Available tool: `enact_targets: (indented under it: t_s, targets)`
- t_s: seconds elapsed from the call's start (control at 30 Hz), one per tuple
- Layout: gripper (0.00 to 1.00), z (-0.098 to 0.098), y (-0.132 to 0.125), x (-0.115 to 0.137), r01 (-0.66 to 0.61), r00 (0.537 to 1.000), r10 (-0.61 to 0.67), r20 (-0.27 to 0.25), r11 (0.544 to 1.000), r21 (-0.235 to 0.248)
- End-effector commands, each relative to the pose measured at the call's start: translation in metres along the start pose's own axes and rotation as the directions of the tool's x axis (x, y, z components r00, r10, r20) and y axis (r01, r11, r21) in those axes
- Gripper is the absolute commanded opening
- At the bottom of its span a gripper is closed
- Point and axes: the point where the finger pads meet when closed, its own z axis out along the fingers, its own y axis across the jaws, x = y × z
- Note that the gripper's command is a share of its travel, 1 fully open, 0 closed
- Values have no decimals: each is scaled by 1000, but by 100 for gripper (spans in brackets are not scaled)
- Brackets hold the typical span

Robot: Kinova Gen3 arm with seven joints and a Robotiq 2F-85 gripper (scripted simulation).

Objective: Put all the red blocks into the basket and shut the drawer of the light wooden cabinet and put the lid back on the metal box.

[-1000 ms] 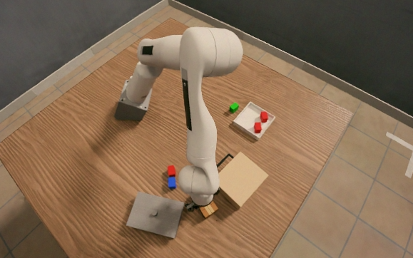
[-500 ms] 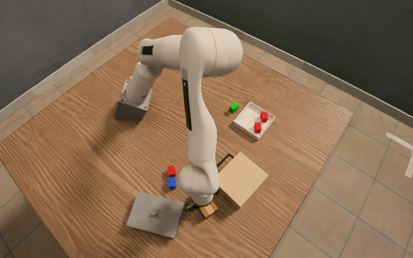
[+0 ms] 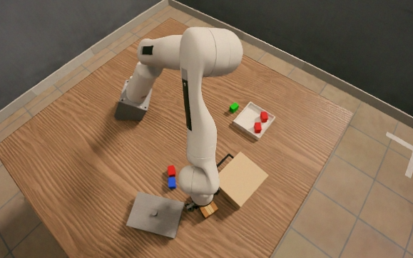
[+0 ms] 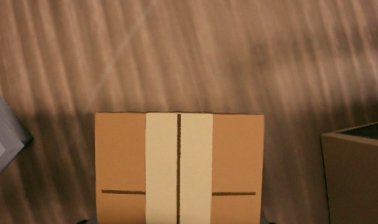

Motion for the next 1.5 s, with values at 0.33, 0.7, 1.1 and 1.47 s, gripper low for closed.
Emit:
enact_targets:
  t_s: [0.33, 0.7, 1.1, 1.47]
  targets:
    - [83, 2, 1, -1, 6, 1000, -6, 2, 1000, 0]
    - [83, 2, 1, -1, 6, 1000, -6, 2, 1000, 0]
    - [83, 2, 1, -1, 6, 1000, -6, 2, 1000, 0]
    - [83, -1, 2, -1, 6, 1000, -6, 3, 1000, 0]
